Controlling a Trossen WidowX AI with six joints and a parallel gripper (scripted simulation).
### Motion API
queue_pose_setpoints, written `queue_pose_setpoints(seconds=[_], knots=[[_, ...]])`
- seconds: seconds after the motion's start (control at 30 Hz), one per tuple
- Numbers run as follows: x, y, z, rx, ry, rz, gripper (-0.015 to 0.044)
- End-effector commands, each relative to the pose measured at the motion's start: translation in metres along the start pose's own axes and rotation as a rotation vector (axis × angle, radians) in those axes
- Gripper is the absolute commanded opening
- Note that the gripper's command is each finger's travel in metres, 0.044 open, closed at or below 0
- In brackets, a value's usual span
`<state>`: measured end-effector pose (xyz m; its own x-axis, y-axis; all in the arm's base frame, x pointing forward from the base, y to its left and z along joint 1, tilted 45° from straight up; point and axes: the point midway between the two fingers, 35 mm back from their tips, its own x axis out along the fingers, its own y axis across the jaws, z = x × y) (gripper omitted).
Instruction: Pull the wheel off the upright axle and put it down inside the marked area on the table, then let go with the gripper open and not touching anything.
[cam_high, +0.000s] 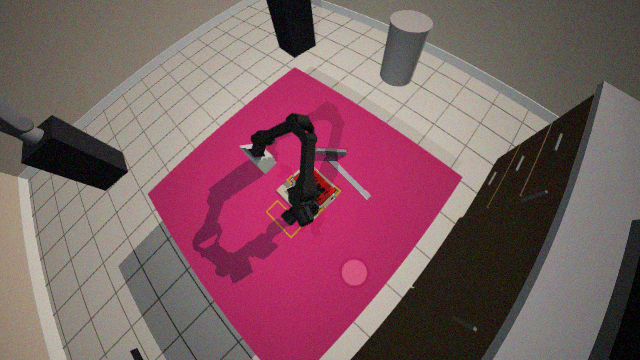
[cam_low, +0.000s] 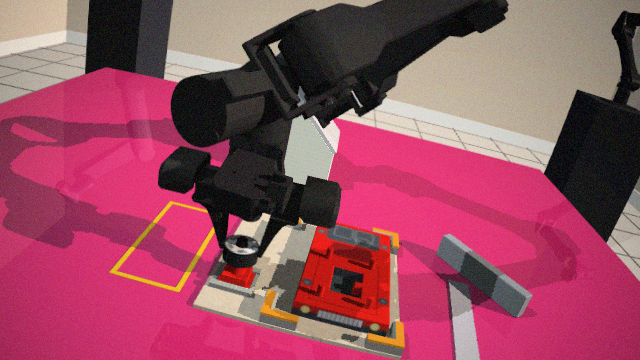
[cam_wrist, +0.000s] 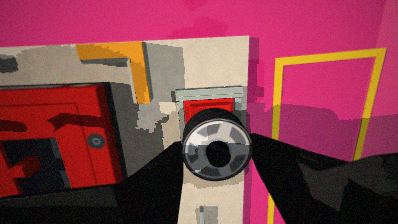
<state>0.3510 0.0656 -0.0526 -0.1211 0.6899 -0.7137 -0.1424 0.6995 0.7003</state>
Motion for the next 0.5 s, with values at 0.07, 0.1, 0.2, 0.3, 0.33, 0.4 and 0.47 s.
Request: queue_pose_setpoints(seconds=[0.07, 0.1, 0.2, 0.3, 0.33, 0.4, 0.47], knots=[[-0.0124, -0.0017, 0.0007, 0.012, -0.020, 0.001, 0.0000], [-0.0128, -0.0017, 0.0007, 0.012, -0.020, 0.001, 0.0000], [-0.0138, -0.0017, 0.0006, 0.012, -0.020, 0.001, 0.0000], [-0.0148, -0.0018, 0.0006, 0.012, -0.020, 0.001, 0.0000], [-0.0151, -0.0018, 0.0006, 0.012, -0.020, 0.001, 0.0000], [-0.0158, -0.0018, 0.0006, 0.012, -0.021, 0.001, 0.0000], [-0.0164, -0.0018, 0.0006, 0.013, -0.021, 0.001, 0.0000]])
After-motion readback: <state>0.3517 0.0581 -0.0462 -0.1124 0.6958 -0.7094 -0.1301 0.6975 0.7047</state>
